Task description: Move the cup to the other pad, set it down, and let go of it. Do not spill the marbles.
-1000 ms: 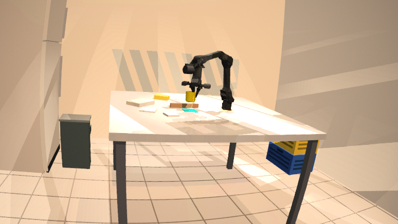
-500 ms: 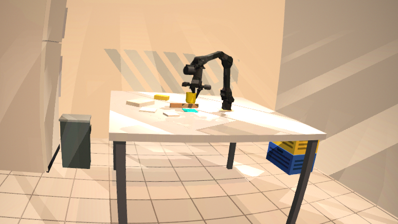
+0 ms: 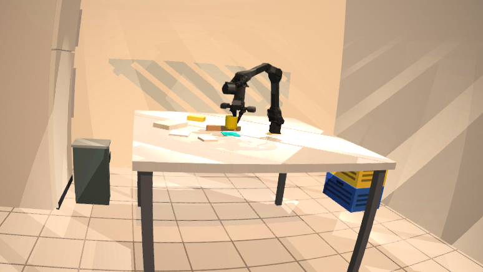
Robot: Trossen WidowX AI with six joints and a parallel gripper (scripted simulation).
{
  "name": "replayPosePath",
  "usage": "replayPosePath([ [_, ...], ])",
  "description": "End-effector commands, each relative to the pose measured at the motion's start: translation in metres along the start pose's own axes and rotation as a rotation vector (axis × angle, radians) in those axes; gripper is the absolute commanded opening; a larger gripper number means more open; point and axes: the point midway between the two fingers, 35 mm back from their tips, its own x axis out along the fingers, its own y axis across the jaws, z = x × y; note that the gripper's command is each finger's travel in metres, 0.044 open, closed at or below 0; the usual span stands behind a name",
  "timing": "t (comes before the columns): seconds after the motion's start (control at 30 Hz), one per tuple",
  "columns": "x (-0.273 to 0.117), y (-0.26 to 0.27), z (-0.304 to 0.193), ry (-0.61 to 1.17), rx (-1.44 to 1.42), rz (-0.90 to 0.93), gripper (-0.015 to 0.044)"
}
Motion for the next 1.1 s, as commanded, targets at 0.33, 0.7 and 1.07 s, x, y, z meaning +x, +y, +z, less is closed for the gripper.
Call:
replayPosePath([
  [0.33, 0.018, 0.002, 0.000, 0.000, 0.005, 0.006, 0.0000],
  [0.7, 0.024, 0.002, 0.000, 0.001, 0.000, 0.001, 0.0000],
  [1.07, 0.024, 0.002, 0.000, 0.001, 0.000, 0.001, 0.0026],
])
